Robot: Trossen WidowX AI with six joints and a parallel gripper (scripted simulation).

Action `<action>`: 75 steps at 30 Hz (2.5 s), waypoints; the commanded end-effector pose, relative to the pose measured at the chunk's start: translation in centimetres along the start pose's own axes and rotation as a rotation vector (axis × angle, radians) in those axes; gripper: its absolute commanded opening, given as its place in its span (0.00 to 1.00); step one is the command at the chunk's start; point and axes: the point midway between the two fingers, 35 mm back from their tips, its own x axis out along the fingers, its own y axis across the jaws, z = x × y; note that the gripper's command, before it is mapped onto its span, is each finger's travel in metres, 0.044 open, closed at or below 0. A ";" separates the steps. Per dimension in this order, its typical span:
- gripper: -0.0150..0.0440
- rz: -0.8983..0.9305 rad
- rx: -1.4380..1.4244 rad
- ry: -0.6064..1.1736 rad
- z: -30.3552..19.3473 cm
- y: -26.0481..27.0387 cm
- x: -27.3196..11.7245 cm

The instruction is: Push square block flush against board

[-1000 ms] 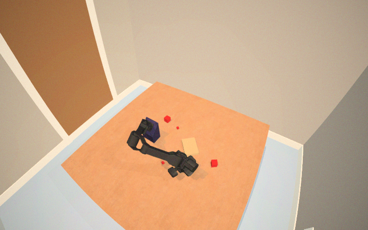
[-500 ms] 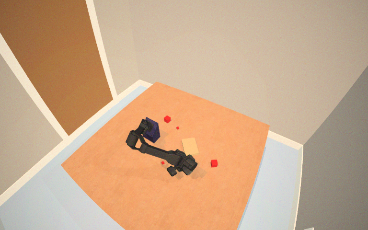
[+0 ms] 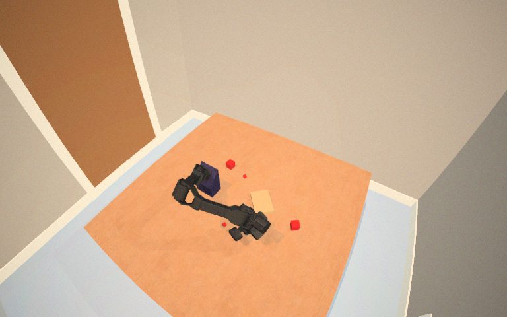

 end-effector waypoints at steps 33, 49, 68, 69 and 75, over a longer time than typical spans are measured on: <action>0.25 -0.002 -0.011 0.021 -3.5 0.4 0.4; 0.25 -0.002 -0.012 0.022 -4.6 0.6 0.4; 0.25 -0.002 -0.010 0.020 -1.8 0.5 0.4; 0.25 -0.002 -0.010 0.020 -1.6 0.5 0.4; 0.25 -0.002 -0.010 0.020 -0.6 0.5 0.5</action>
